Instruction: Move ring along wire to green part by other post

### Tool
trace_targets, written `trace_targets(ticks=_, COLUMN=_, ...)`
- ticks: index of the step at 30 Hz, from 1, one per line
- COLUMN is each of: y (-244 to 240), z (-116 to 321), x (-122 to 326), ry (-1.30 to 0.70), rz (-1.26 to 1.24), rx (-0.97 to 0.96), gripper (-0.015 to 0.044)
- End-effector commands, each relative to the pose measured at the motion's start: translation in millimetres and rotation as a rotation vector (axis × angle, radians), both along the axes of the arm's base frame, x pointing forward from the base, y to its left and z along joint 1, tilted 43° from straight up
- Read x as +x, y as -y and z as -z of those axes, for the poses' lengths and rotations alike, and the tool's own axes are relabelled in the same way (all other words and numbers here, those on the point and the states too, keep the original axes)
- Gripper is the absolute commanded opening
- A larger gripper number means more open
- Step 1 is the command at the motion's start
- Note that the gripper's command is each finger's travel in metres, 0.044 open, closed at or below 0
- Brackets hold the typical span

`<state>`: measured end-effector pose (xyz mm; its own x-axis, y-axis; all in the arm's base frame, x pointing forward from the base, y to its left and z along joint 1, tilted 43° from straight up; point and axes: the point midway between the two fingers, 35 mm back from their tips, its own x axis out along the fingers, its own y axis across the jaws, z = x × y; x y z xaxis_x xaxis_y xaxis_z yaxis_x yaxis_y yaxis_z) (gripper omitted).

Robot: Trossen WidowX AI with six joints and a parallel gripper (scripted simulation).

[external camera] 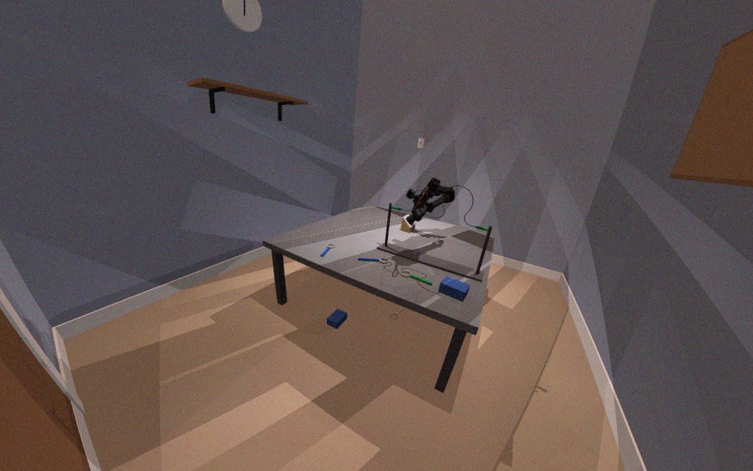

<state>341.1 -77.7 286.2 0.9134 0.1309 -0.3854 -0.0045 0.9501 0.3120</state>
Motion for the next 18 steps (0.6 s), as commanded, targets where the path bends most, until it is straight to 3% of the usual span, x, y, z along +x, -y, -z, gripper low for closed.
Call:
trace_targets(ticks=1, y=-6.5, z=0.6, x=-0.1, ry=0.007, rz=-0.006, rx=0.093, gripper=-0.015)
trace_targets(ticks=18, y=-29.7, z=-13.3, x=2.2, ry=0.057, rz=-0.025, rx=0.47, gripper=-0.015)
